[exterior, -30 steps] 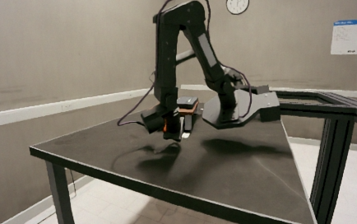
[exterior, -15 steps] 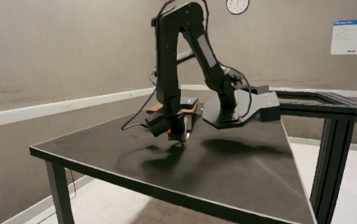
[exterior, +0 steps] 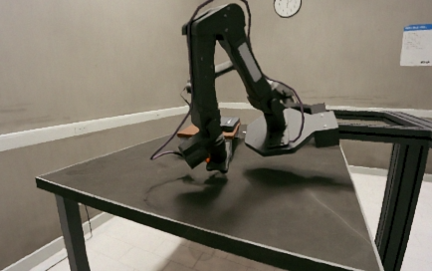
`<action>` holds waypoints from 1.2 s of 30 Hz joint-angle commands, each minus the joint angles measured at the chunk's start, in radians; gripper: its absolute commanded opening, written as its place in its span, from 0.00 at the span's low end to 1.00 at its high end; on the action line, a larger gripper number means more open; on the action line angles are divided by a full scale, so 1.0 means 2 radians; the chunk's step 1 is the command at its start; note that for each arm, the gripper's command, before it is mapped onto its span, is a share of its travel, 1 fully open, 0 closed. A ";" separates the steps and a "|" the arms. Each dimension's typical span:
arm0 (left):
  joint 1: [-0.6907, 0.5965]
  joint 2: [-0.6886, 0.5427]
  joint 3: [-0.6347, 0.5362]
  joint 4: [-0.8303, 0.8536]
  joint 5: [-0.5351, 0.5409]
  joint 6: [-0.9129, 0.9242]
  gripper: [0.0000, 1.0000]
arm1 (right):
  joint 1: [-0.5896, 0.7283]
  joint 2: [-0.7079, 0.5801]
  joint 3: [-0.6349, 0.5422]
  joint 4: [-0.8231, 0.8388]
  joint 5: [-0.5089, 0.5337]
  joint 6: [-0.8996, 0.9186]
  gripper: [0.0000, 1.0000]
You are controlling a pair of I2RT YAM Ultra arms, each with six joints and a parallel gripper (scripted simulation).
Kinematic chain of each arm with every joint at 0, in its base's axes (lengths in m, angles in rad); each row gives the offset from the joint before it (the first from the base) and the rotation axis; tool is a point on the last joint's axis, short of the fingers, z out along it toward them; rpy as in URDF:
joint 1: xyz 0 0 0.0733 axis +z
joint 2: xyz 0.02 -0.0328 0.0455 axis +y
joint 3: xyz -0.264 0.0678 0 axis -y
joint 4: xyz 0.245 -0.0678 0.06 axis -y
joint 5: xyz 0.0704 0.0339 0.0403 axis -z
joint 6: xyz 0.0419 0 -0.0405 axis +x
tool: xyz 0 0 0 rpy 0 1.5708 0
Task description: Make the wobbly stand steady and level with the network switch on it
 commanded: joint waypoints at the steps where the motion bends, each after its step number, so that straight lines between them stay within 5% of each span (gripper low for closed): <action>1: -0.008 0.010 -0.012 0.008 0.013 -0.005 0.00 | 0.010 0.001 0.004 0.014 0.000 -0.005 0.00; 36: -0.036 0.006 -0.031 0.044 0.012 -0.028 0.00 | 0.010 0.001 0.004 0.014 0.000 -0.005 0.00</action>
